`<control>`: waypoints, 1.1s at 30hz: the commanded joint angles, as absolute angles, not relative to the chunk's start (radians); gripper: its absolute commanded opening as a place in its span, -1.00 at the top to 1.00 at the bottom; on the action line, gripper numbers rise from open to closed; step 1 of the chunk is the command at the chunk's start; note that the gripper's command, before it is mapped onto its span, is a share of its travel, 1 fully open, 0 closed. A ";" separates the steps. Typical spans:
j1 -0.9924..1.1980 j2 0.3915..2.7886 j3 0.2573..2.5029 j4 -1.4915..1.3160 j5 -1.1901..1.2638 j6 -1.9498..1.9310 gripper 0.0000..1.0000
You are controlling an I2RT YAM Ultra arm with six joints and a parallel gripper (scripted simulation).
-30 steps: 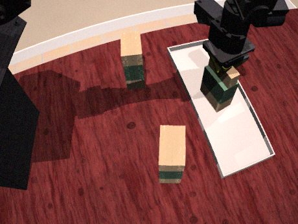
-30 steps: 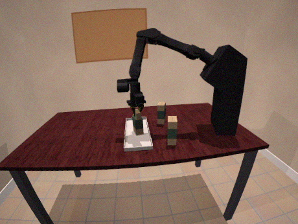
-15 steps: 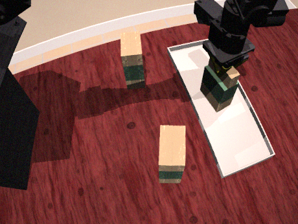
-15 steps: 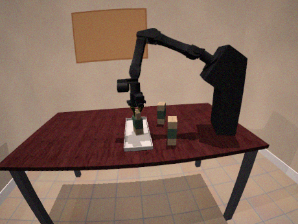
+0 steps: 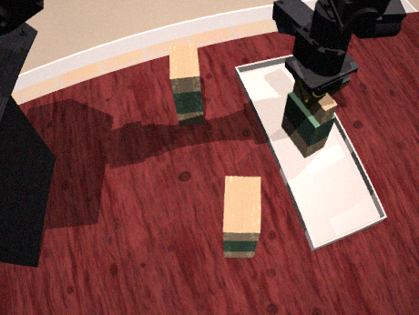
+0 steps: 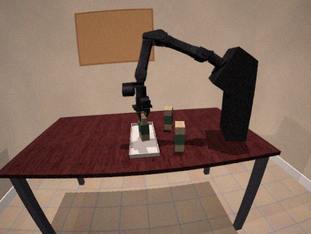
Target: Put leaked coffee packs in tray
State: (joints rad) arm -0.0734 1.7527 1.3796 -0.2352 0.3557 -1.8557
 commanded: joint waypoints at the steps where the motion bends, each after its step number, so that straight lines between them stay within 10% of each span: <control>1: -0.072 1.729 1.410 -0.244 0.343 -1.864 0.54; 24: -0.072 1.729 1.410 -0.244 0.343 -1.864 0.54; 25: -0.072 1.729 1.410 -0.244 0.343 -1.864 -0.52; 33: -0.072 1.729 1.410 -0.244 0.343 -1.864 -0.52</control>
State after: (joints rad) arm -0.0731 1.7523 1.3796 -0.2352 0.3557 -1.8557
